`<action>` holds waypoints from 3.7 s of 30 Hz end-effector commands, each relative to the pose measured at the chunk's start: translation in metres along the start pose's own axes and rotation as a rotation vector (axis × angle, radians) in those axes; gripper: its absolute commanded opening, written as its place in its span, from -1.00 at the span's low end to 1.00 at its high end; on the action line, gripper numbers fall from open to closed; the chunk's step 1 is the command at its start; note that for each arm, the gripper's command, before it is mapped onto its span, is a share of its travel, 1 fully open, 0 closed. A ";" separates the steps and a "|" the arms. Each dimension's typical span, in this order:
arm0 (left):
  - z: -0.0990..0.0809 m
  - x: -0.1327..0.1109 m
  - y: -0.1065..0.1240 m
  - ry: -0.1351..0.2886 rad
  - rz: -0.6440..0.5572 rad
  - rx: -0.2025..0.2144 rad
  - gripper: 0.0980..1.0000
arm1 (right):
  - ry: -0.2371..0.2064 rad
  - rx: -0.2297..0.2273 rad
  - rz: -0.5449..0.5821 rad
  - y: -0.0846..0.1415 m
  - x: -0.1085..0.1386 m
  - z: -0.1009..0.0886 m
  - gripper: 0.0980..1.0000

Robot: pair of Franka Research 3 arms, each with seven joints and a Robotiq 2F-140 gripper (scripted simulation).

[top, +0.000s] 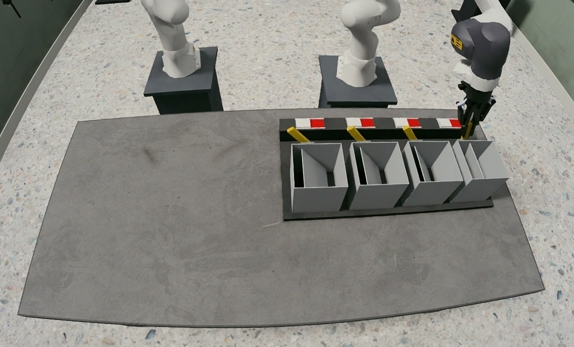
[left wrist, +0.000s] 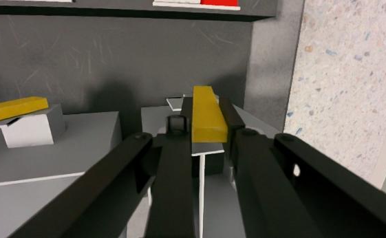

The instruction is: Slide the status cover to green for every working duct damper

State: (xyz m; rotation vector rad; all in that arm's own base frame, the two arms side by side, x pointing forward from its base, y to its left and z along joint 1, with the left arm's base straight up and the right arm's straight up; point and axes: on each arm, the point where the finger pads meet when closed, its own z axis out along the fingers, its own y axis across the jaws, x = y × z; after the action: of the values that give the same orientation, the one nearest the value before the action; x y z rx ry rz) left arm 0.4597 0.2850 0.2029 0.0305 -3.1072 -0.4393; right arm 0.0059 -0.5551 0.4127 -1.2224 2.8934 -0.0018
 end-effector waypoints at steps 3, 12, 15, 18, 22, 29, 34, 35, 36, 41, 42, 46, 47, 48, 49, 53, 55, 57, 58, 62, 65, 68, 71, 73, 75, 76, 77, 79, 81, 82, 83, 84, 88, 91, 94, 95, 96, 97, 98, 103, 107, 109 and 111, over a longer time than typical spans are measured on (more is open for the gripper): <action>0.001 0.000 0.001 0.001 -0.005 -0.001 -0.78 | 0.000 -0.001 0.004 0.001 0.000 0.000 1.00; 0.002 0.000 0.000 0.001 -0.005 -0.007 -0.78 | 0.000 -0.001 0.004 0.001 0.000 0.000 1.00; 0.002 0.000 0.000 0.001 -0.005 -0.009 -0.78 | 0.000 -0.001 0.004 0.001 0.000 0.000 1.00; 0.002 0.000 -0.001 0.001 -0.005 -0.016 -0.78 | 0.000 -0.001 0.004 0.001 0.000 0.000 1.00; 0.002 0.000 -0.002 0.001 -0.005 -0.029 -0.78 | 0.000 -0.001 0.004 0.001 0.000 0.000 1.00; 0.002 0.000 -0.006 0.001 -0.005 -0.065 -0.78 | 0.000 -0.001 0.004 0.001 0.000 0.000 1.00; 0.002 0.000 -0.008 0.001 -0.005 -0.085 -0.78 | 0.000 -0.001 0.004 0.001 0.000 0.000 1.00; 0.002 0.000 -0.009 0.001 -0.005 -0.092 -0.78 | 0.000 -0.001 0.004 0.001 0.000 0.000 1.00; 0.002 0.000 -0.009 0.001 -0.005 -0.099 -0.78 | 0.000 -0.001 0.004 0.001 0.000 0.000 1.00; 0.003 0.000 -0.013 0.001 -0.005 -0.138 -0.78 | 0.000 -0.001 0.004 0.001 0.000 0.000 1.00; 0.003 0.000 -0.014 0.001 -0.005 -0.146 -0.78 | 0.000 -0.001 0.004 0.001 0.000 0.000 1.00; 0.003 0.000 -0.018 0.000 -0.005 -0.180 -0.78 | 0.000 -0.001 0.004 0.001 0.000 0.000 1.00; 0.003 0.000 -0.018 0.000 -0.005 -0.180 -0.78 | 0.000 -0.001 0.004 0.001 0.000 0.000 1.00; 0.003 0.000 -0.018 0.000 -0.005 -0.180 -0.78 | 0.000 -0.001 0.004 0.001 0.000 0.000 1.00; 0.004 0.000 -0.019 0.001 -0.005 -0.189 -0.78 | 0.000 -0.001 0.004 0.001 0.000 0.000 1.00; 0.004 0.000 -0.022 0.001 -0.005 -0.223 -0.78 | 0.000 -0.001 0.004 0.001 0.000 0.000 1.00; 0.005 0.000 -0.024 0.001 -0.005 -0.240 -0.78 | 0.000 -0.001 0.004 0.001 0.000 0.000 1.00; 0.005 0.000 -0.026 0.000 -0.005 -0.256 -0.78 | 0.000 -0.001 0.004 0.001 0.000 0.000 1.00; 0.005 0.000 -0.027 0.000 -0.005 -0.264 -0.78 | 0.000 -0.001 0.004 0.001 0.000 0.000 1.00; 0.006 0.000 -0.030 0.000 -0.005 -0.294 -0.78 | 0.000 -0.001 0.004 0.001 0.000 0.000 1.00; 0.007 0.000 -0.030 0.000 -0.005 -0.301 -0.78 | 0.000 -0.001 0.004 0.001 0.000 0.000 1.00; 0.007 0.000 -0.032 0.000 -0.005 -0.321 -0.78 | 0.000 -0.001 0.004 0.001 0.000 0.000 1.00; 0.008 0.000 -0.034 0.000 -0.005 -0.338 -0.78 | 0.000 -0.001 0.004 0.001 0.000 0.000 1.00; 0.008 0.000 -0.035 0.000 -0.005 -0.348 -0.78 | 0.000 -0.001 0.004 0.001 0.000 0.000 1.00; 0.009 0.000 -0.036 0.000 -0.005 -0.357 -0.78 | 0.000 -0.001 0.004 0.001 0.000 0.000 1.00; 0.009 0.000 -0.036 0.000 -0.005 -0.360 -0.78 | 0.000 -0.001 0.004 0.001 0.000 0.000 1.00; 0.009 0.000 -0.037 0.000 -0.005 -0.364 -0.78 | 0.000 -0.001 0.004 0.001 0.000 0.000 1.00; 0.009 0.000 -0.037 0.000 -0.005 -0.370 -0.78 | 0.000 -0.001 0.004 0.001 0.000 0.000 1.00; 0.009 0.000 -0.037 0.000 -0.005 -0.372 -0.78 | 0.000 -0.001 0.004 0.001 0.000 0.000 1.00; 0.009 0.000 -0.037 0.000 -0.005 -0.372 -0.78 | 0.000 -0.001 0.004 0.001 0.000 0.000 1.00; 0.009 0.000 -0.038 0.000 -0.005 -0.374 -0.78 | 0.000 -0.001 0.004 0.001 0.000 0.000 1.00; 0.009 0.000 -0.038 0.000 -0.005 -0.376 -0.78 | 0.000 -0.001 0.004 0.001 0.000 0.000 1.00; 0.009 0.000 -0.038 0.000 -0.005 -0.381 -0.78 | 0.000 -0.001 0.004 0.001 0.000 0.000 1.00; 0.010 0.000 -0.038 0.000 -0.005 -0.382 -0.78 | 0.000 -0.001 0.004 0.001 0.000 0.000 1.00; 0.010 0.000 -0.038 0.000 -0.005 -0.382 -0.78 | 0.000 -0.001 0.004 0.001 0.000 0.000 1.00; 0.010 0.000 -0.038 0.000 -0.005 -0.382 -0.78 | 0.000 -0.001 0.004 0.001 0.000 0.000 1.00; 0.010 0.000 -0.038 0.000 -0.005 -0.382 -0.78 | 0.000 -0.001 0.004 0.001 0.000 0.000 1.00; 0.010 0.000 -0.038 0.000 -0.005 -0.382 -0.78 | 0.000 -0.001 0.004 0.001 0.000 0.000 1.00; 0.010 0.000 -0.038 0.000 -0.005 -0.382 -0.78 | 0.000 -0.001 0.004 0.001 0.000 0.000 1.00; 0.010 0.000 -0.038 0.000 -0.005 -0.382 -0.78 | 0.000 -0.001 0.004 0.001 0.000 0.000 1.00; 0.010 0.000 -0.038 0.000 -0.005 -0.382 -0.78 | 0.000 -0.001 0.004 0.001 0.000 0.000 1.00; 0.010 0.000 -0.038 0.000 -0.005 -0.382 -0.74 | 0.000 -0.001 0.004 0.001 0.000 0.000 1.00; 0.010 0.000 -0.038 0.000 -0.005 -0.382 -0.74 | 0.000 -0.001 0.004 0.001 0.000 0.000 1.00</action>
State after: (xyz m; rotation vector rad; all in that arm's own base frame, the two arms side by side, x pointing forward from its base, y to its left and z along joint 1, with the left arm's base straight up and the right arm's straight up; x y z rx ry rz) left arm 0.4613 0.2497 0.1846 0.0208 -2.9669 -1.0174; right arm 0.0059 -0.5551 0.4127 -1.2224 2.8934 -0.0018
